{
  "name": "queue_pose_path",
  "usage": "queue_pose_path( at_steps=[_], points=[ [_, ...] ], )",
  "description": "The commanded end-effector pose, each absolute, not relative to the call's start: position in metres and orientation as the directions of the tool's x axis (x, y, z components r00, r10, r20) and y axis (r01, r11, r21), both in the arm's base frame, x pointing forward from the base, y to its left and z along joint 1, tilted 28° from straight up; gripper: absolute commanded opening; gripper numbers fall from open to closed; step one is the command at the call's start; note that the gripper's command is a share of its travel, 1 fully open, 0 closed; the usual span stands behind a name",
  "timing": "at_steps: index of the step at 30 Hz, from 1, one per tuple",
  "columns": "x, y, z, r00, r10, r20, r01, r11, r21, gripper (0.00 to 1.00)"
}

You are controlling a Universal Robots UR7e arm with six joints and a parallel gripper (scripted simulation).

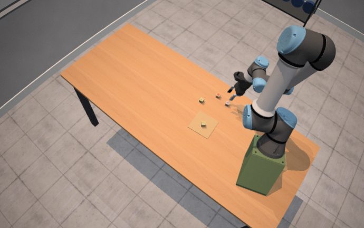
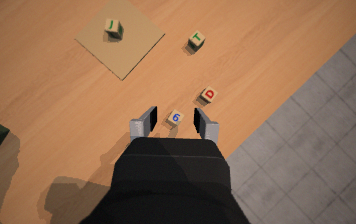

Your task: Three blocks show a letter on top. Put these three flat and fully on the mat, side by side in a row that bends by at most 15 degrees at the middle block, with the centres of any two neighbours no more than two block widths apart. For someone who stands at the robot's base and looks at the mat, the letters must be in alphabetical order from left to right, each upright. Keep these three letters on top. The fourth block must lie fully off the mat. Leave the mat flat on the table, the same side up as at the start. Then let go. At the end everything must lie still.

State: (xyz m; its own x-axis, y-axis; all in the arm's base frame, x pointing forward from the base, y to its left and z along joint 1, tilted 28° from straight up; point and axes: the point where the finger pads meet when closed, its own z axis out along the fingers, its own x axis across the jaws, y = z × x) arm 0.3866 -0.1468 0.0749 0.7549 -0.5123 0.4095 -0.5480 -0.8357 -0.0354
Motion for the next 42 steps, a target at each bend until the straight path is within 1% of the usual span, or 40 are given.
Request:
queue_pose_path(
  at_steps=[1,23,26,31,33,36,42],
  points=[
    [0.387,-0.147,0.075,0.755,-0.512,0.41,-0.548,-0.836,-0.035,1.0],
    [0.387,-0.147,0.076,0.755,-0.512,0.411,-0.548,-0.836,-0.035,1.0],
    [0.4,-0.148,0.079,0.756,-0.511,0.409,-0.547,-0.837,-0.035,1.0],
    [0.452,-0.147,0.091,0.756,-0.511,0.409,-0.546,-0.837,-0.035,1.0],
    [0.452,-0.147,0.091,0.756,-0.511,0.409,-0.546,-0.837,-0.035,1.0],
    [0.466,-0.145,0.093,0.756,-0.511,0.409,-0.546,-0.837,-0.035,1.0],
    [0.467,-0.145,0.093,0.756,-0.511,0.409,-0.546,-0.837,-0.035,1.0]
  ],
)
